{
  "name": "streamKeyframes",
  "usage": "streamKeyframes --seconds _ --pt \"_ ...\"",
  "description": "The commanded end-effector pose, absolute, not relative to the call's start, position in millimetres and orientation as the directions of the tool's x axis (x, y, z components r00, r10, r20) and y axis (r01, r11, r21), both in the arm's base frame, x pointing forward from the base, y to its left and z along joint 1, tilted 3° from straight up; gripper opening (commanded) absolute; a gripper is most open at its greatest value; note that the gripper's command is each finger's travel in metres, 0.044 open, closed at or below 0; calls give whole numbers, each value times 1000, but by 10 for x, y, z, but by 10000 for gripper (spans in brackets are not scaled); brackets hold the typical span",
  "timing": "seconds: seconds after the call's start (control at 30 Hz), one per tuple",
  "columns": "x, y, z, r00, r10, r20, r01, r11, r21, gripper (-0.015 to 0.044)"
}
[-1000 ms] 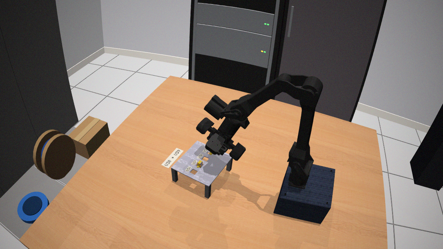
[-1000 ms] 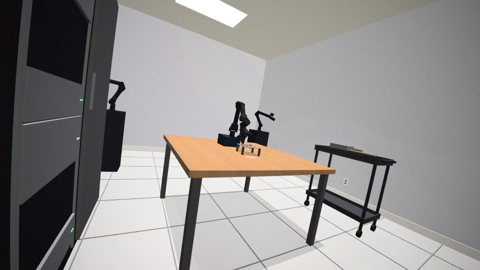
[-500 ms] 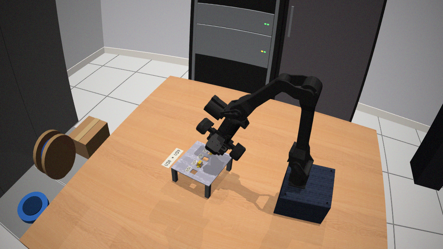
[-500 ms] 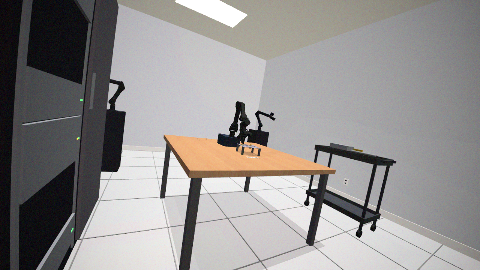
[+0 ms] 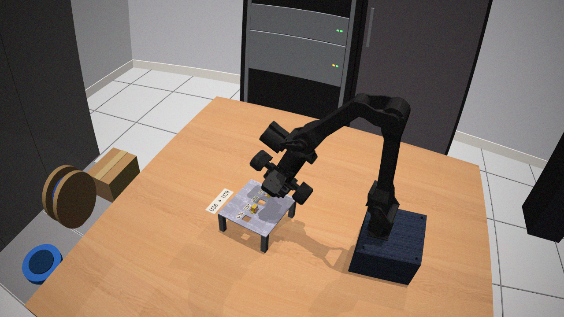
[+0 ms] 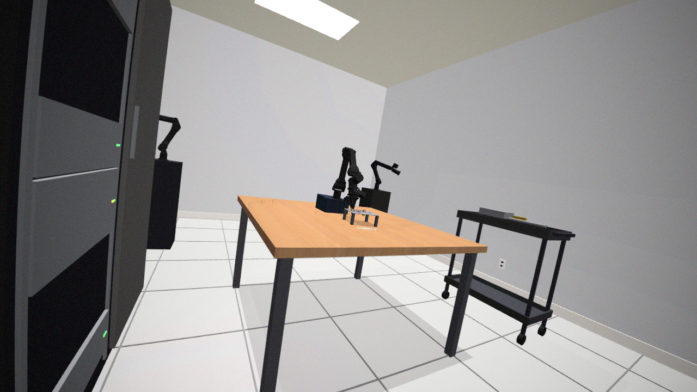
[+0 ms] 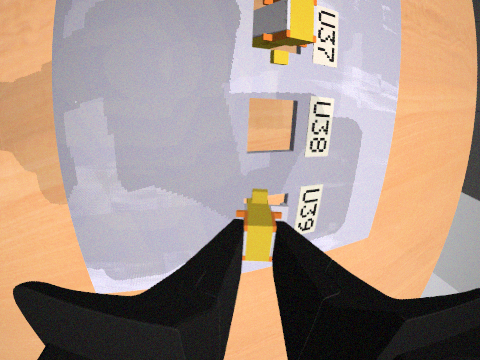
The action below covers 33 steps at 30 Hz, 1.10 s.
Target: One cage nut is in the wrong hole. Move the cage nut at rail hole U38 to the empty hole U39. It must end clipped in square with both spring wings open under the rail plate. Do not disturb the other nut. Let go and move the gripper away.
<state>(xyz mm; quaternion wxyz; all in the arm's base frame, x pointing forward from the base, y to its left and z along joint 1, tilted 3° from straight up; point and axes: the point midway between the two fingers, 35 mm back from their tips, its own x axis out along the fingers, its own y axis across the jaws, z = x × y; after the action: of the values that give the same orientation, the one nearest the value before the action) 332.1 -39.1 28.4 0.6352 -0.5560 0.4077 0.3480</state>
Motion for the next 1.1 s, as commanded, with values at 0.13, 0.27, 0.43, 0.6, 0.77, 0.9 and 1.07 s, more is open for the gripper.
streamKeyframes --seconds 0.13,0.27,0.43,0.6,0.77,0.9,1.07 --pt "3319 -396 288 423 -14 -906 -896 140 -421 33" --pt "3320 -396 291 423 -14 -906 -896 140 -421 33" --pt "3321 -396 294 423 -14 -906 -896 140 -421 33" --pt "3321 -396 295 423 -14 -906 -896 140 -421 33" --pt "3323 -396 296 420 -14 -907 -898 140 -418 33" --pt "3325 -396 297 413 -13 -910 -901 140 -411 33" --pt "3329 -397 298 404 -11 -915 -905 140 -402 33"
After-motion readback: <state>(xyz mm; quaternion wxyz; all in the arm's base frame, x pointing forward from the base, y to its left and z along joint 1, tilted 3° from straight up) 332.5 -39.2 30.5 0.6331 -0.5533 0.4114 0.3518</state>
